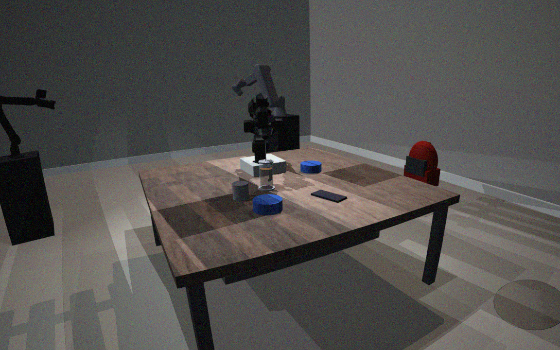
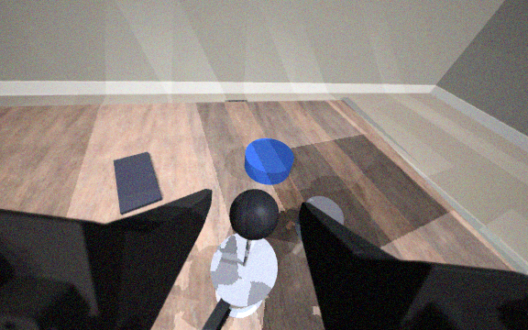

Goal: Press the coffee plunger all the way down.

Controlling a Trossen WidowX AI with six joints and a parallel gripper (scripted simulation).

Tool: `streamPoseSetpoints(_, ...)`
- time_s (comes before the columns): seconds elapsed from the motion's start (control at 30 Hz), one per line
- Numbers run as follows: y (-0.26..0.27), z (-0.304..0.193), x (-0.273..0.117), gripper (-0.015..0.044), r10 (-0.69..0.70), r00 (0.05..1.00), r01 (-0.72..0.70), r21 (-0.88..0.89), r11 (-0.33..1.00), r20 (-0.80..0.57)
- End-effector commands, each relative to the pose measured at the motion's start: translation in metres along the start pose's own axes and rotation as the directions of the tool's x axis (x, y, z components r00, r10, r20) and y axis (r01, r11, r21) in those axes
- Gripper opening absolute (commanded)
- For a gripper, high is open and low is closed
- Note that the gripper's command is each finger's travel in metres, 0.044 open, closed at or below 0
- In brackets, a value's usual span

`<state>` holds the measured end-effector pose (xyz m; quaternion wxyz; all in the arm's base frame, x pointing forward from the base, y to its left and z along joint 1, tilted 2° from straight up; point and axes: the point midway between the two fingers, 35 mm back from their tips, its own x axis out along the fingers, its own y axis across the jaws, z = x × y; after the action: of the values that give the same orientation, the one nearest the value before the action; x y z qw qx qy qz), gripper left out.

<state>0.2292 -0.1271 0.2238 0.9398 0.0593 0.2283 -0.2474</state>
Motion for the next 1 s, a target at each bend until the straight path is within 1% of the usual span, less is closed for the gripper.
streamPoseSetpoints(0.0,0.0,-0.001,0.002,0.0177,0.003,1.0,-0.003,-0.006,1.0,-0.004)
streamPoseSetpoints(0.07,0.0,-0.001,0.002,0.0125,0.003,1.0,-0.003,-0.006,1.0,-0.004)
streamPoseSetpoints(0.1,0.0,-0.001,0.002,0.0119,0.003,1.0,-0.003,-0.006,1.0,-0.004)
streamPoseSetpoints(0.47,0.0,-0.002,0.003,0.0119,0.003,1.0,-0.003,-0.006,1.0,-0.004)
streamPoseSetpoints(0.97,0.0,-0.02,0.018,0.0119,0.003,1.0,-0.003,-0.006,1.0,-0.003)
